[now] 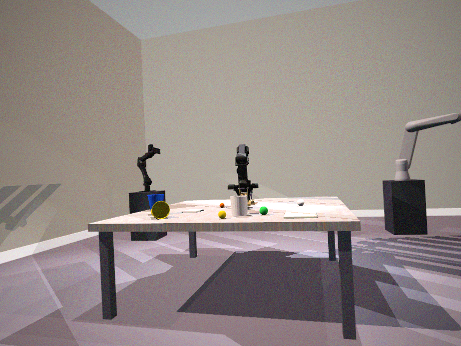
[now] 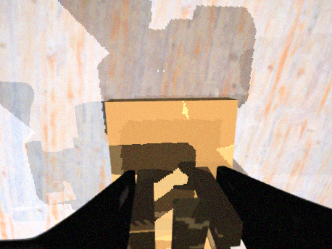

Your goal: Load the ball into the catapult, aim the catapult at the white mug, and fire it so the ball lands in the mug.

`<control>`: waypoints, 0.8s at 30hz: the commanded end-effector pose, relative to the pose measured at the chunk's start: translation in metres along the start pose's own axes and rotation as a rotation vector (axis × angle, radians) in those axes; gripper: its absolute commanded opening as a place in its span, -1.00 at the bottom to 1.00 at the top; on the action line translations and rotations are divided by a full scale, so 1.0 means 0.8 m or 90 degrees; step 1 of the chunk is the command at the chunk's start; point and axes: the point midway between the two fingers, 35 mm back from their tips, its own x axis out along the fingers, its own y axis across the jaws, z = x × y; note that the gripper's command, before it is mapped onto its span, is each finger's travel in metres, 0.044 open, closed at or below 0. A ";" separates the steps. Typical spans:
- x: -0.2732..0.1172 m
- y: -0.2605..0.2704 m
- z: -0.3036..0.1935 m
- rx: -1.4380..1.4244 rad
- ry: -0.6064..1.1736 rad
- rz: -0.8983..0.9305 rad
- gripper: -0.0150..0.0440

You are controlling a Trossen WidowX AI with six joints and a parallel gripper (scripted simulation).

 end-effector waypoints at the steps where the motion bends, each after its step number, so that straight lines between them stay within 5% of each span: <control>1: -0.035 0.000 0.005 0.000 -0.026 0.000 -0.49; 24: 0.007 -0.001 0.007 0.001 -0.021 -0.001 -0.49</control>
